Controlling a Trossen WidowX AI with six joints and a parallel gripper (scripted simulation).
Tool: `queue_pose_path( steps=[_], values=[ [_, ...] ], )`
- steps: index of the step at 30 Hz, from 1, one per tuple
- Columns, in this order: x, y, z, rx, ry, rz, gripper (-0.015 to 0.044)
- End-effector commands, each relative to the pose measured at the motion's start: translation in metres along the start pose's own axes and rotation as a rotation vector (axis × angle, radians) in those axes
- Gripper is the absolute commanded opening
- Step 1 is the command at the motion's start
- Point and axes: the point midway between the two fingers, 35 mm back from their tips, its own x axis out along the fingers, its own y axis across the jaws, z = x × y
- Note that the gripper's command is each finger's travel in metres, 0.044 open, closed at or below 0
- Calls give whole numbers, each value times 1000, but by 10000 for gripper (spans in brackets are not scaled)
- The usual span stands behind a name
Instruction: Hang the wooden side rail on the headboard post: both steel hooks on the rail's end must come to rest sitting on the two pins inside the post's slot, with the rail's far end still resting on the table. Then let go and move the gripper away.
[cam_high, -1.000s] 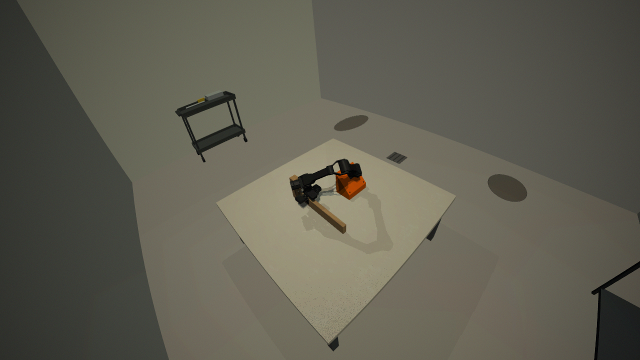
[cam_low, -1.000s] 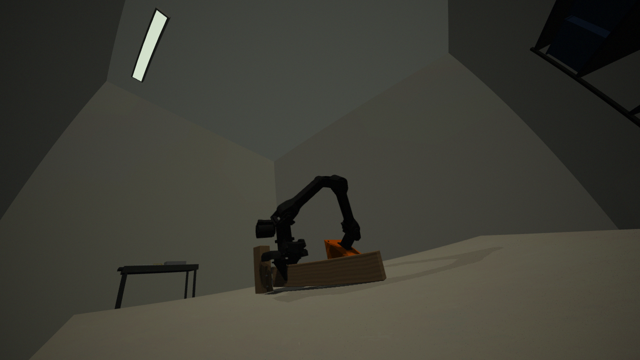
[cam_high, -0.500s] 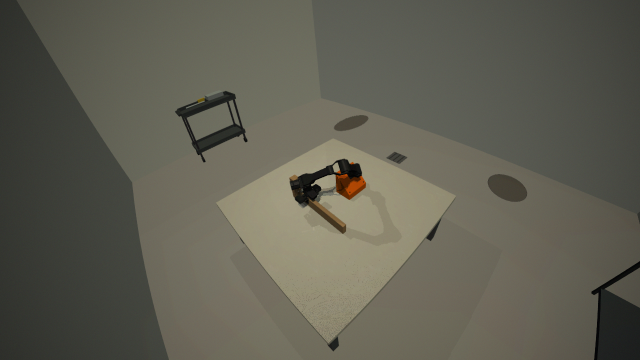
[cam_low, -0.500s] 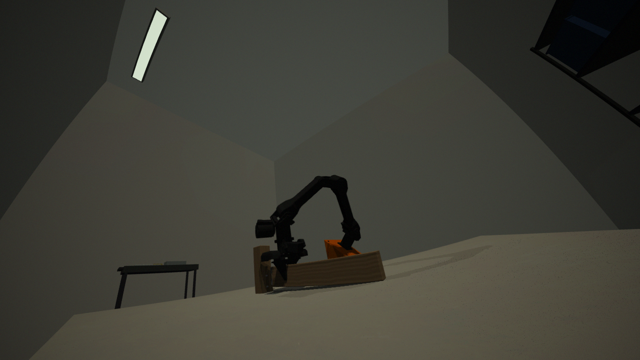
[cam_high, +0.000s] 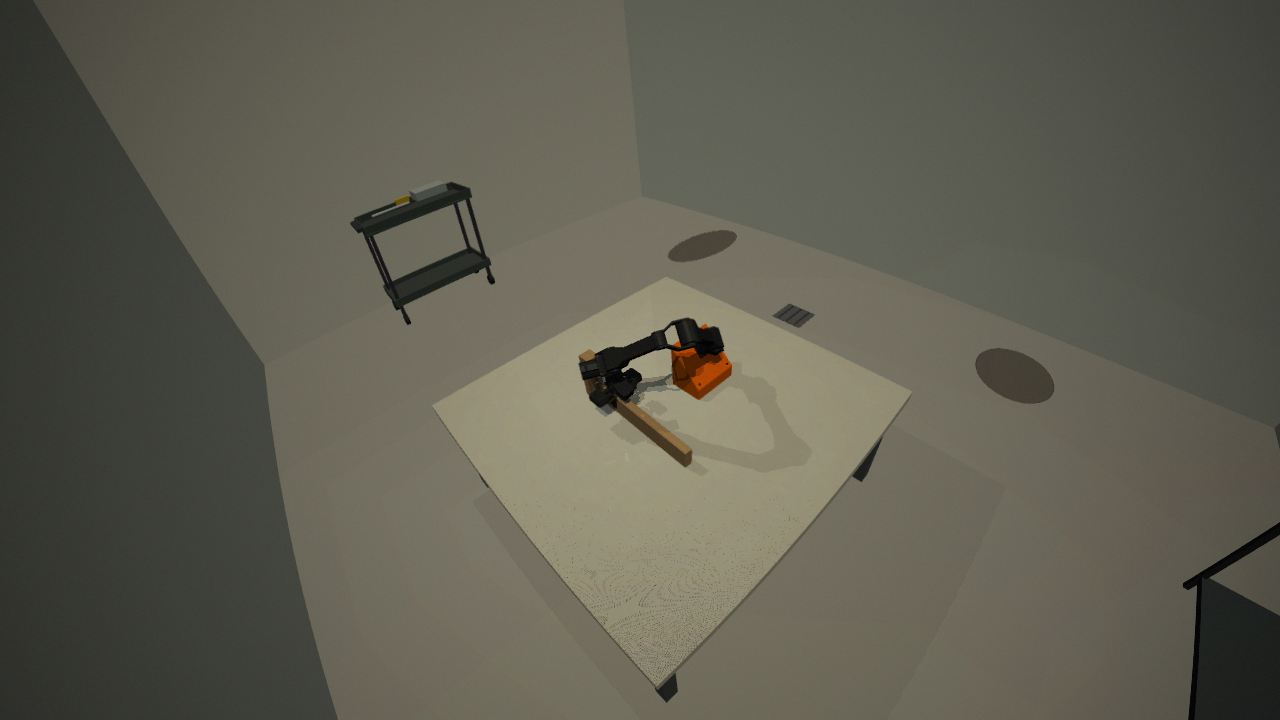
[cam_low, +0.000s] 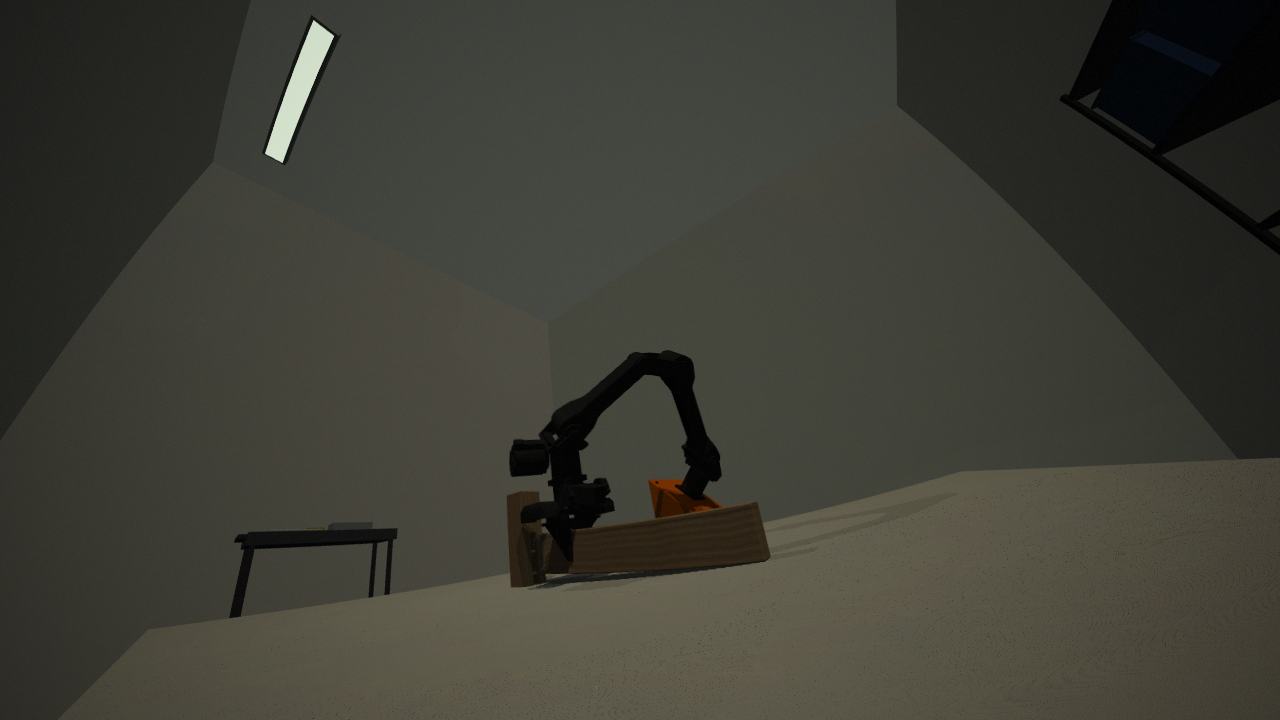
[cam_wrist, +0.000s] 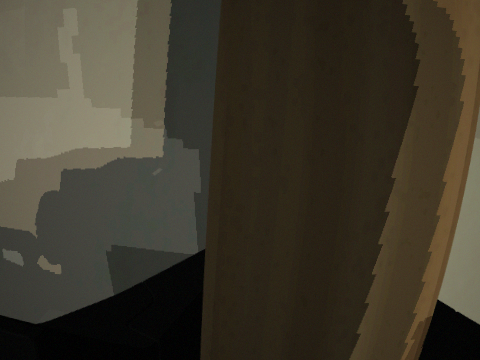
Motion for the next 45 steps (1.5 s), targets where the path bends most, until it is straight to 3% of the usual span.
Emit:
queue_pose_path(
  steps=[1, 45],
  values=[
    [-4, -2, -3, 3, 5, -11, 0],
    [-3, 1, -8, 3, 5, -11, 0]
  ],
)
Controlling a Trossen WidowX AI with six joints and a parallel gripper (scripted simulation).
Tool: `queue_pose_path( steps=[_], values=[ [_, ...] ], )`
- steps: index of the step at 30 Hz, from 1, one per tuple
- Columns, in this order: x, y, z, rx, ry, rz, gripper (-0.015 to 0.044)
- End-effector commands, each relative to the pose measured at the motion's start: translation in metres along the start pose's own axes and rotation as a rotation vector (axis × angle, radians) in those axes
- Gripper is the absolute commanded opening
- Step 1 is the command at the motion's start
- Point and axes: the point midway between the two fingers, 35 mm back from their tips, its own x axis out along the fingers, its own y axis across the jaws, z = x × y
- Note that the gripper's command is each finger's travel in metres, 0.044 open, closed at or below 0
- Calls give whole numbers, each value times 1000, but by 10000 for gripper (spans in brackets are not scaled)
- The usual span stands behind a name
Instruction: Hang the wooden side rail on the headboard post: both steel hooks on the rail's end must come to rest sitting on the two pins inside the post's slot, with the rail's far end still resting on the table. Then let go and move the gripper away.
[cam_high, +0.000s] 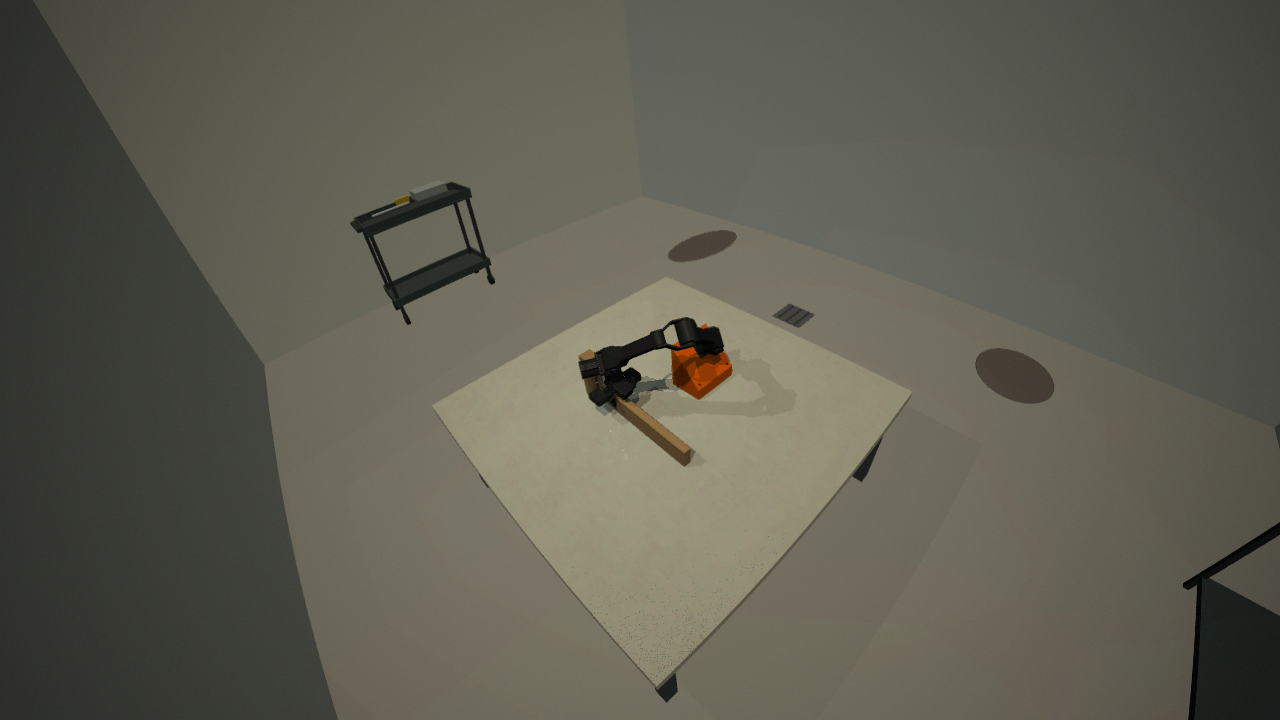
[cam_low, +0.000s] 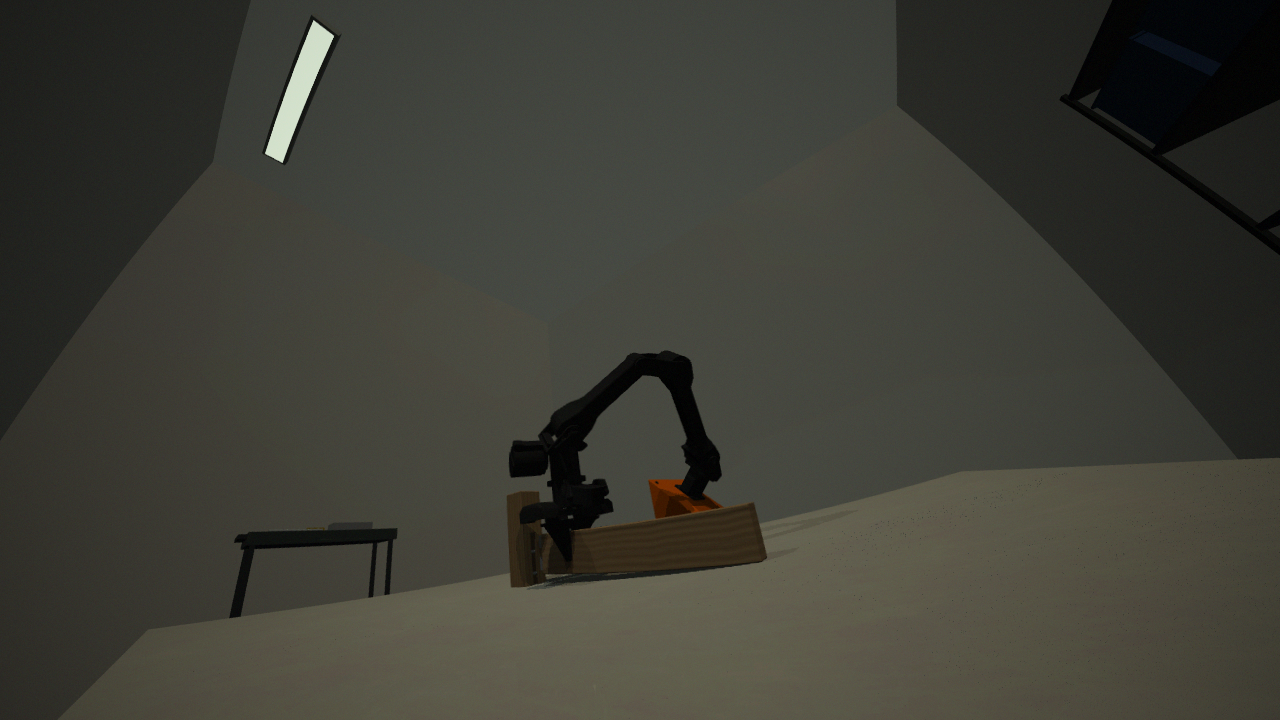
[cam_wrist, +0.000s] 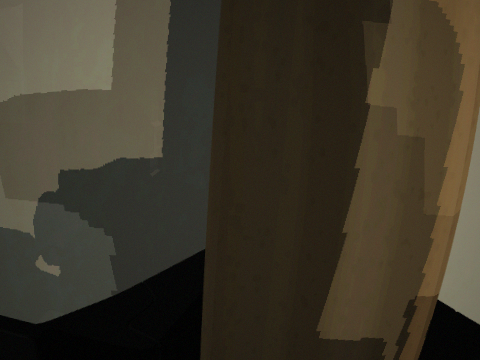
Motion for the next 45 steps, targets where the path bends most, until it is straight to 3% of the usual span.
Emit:
queue_pose_path(
  steps=[1, 45],
  values=[
    [-4, -1, -3, 0, 6, -7, 0],
    [-4, -3, -8, 0, 6, -7, 0]
  ],
)
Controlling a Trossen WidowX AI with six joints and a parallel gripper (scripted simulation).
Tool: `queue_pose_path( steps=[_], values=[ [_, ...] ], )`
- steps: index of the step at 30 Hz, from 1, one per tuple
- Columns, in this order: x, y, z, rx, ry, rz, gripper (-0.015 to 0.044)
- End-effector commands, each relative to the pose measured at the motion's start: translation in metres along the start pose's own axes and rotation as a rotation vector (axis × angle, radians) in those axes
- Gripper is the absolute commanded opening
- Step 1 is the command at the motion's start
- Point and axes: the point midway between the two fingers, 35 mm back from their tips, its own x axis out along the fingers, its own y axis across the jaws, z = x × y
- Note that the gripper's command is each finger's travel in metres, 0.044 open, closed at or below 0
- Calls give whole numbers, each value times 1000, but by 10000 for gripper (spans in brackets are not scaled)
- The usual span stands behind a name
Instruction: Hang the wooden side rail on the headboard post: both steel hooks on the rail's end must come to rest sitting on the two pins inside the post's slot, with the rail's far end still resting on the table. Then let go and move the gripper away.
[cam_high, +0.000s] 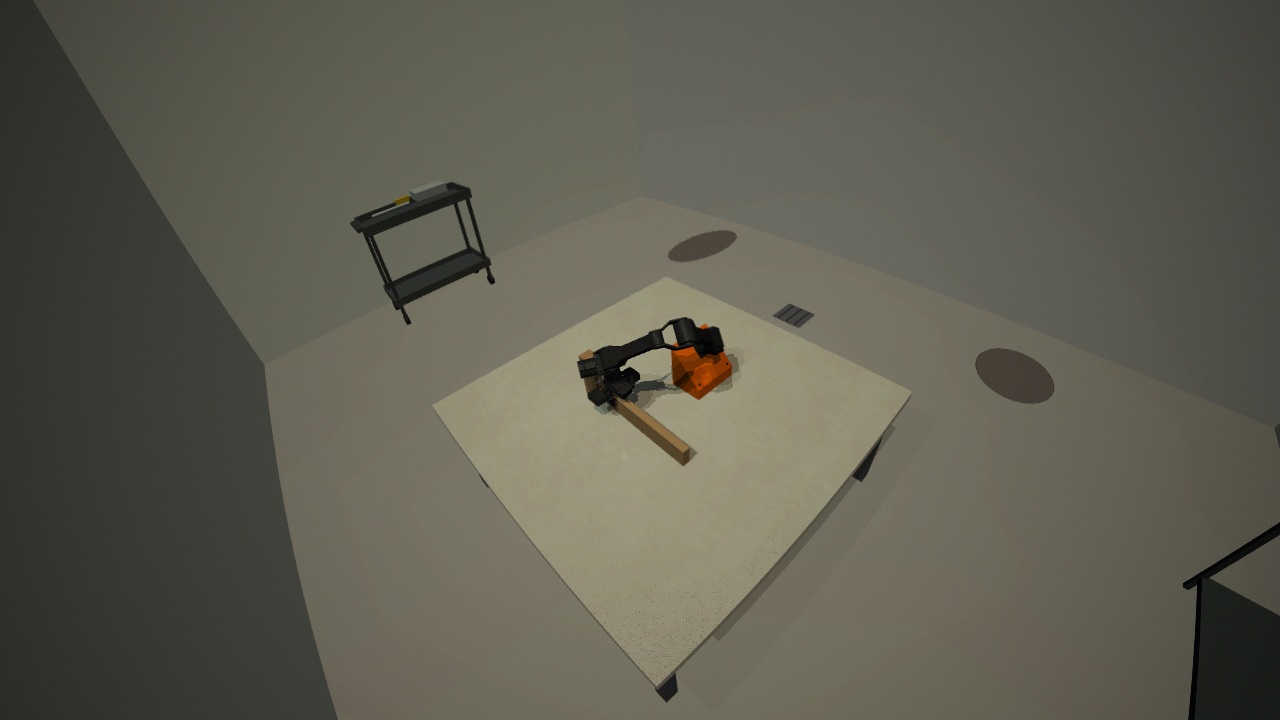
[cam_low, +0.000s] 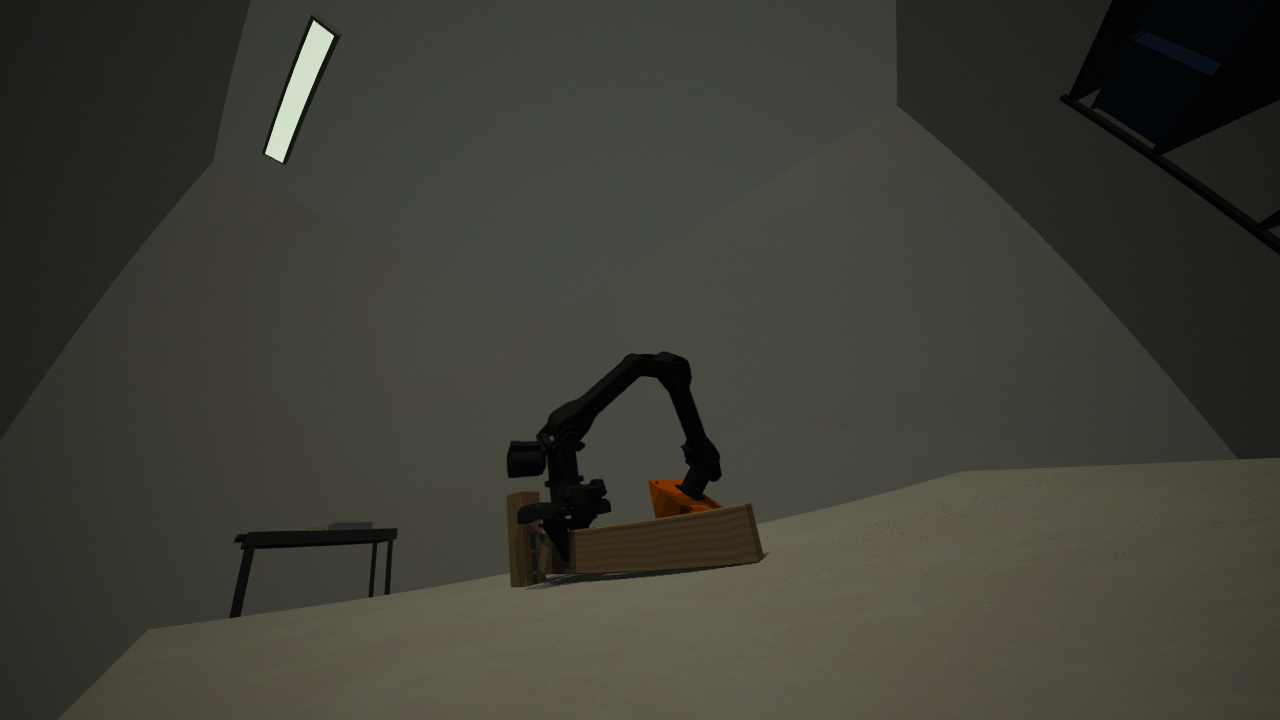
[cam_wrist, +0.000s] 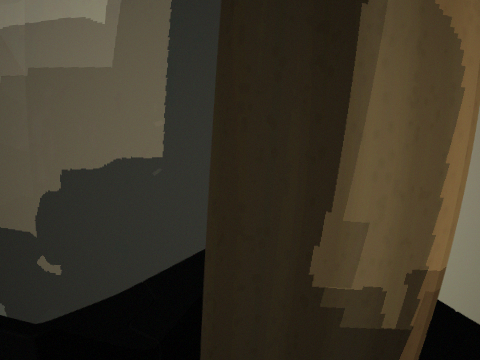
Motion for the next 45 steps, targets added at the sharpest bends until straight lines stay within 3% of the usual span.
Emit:
queue_pose_path(
  steps=[1, 45],
  values=[
    [-3, -1, -4, 2, 5, -11, 0],
    [-4, 0, -8, 2, 6, -11, 0]
  ],
)
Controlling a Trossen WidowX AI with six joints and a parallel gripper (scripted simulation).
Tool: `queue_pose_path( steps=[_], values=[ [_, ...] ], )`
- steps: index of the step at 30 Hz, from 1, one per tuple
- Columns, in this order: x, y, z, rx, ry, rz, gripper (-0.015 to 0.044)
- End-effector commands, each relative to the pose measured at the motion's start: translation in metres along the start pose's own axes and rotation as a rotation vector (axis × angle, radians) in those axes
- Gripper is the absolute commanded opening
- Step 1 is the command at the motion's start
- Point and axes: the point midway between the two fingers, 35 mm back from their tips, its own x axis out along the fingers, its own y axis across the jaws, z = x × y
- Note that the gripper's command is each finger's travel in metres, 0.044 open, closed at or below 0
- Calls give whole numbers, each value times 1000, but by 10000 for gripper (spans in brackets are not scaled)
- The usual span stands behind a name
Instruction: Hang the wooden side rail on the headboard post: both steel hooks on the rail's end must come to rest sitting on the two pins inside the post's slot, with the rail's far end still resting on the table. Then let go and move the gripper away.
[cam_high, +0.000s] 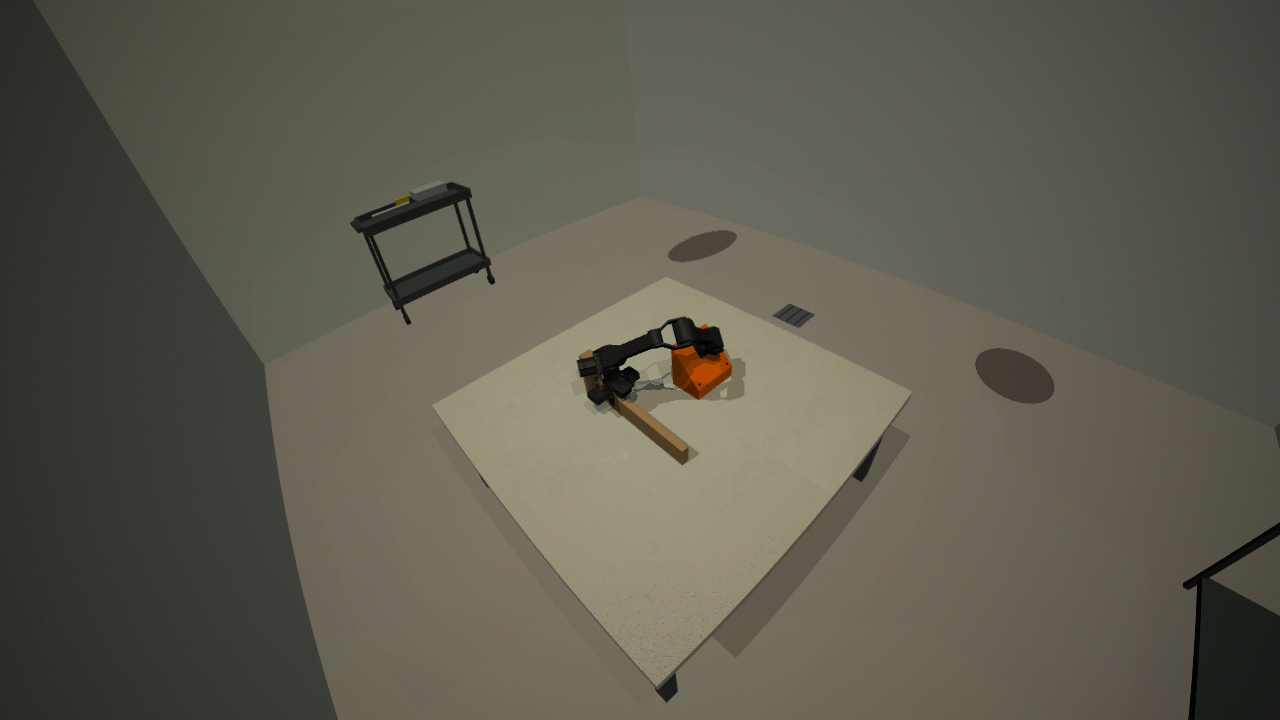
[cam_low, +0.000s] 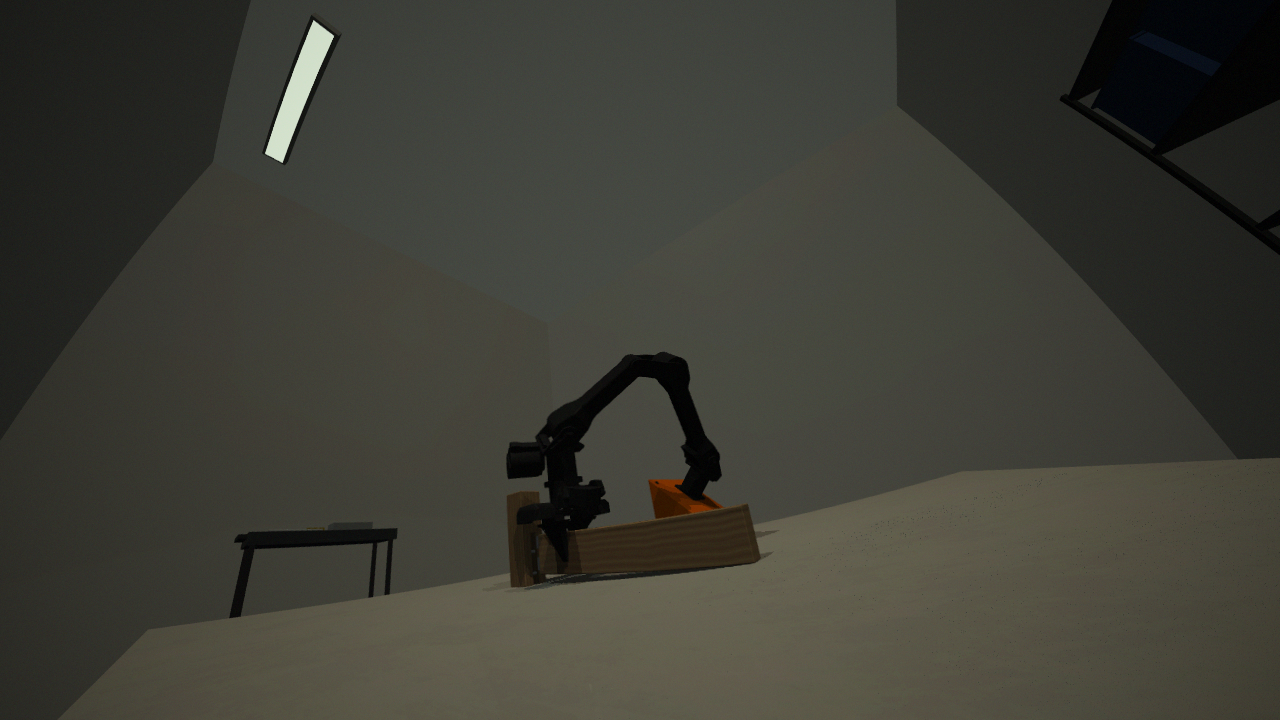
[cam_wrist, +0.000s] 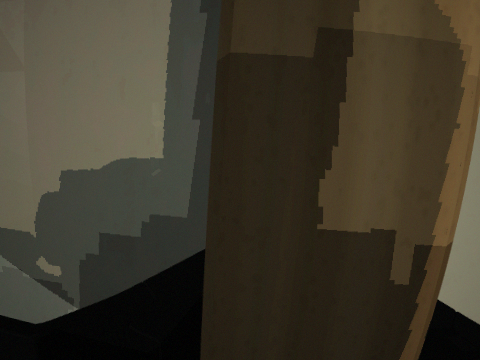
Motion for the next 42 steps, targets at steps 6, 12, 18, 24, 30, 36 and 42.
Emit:
queue_pose_path(
  steps=[6, 12, 18, 24, 30, 36, 42],
  values=[
    [-4, -3, -4, -1, 6, -9, 0],
    [-5, -3, -4, -1, 6, -9, 0],
    [-5, -4, -5, -1, 6, -9, 0],
    [-5, -4, -6, -1, 6, -9, 0],
    [-4, -4, -6, -1, 6, -9, 0],
    [-4, -3, -7, -1, 6, -9, 0],
    [-3, -3, -8, -1, 6, -9, 0]
  ],
)
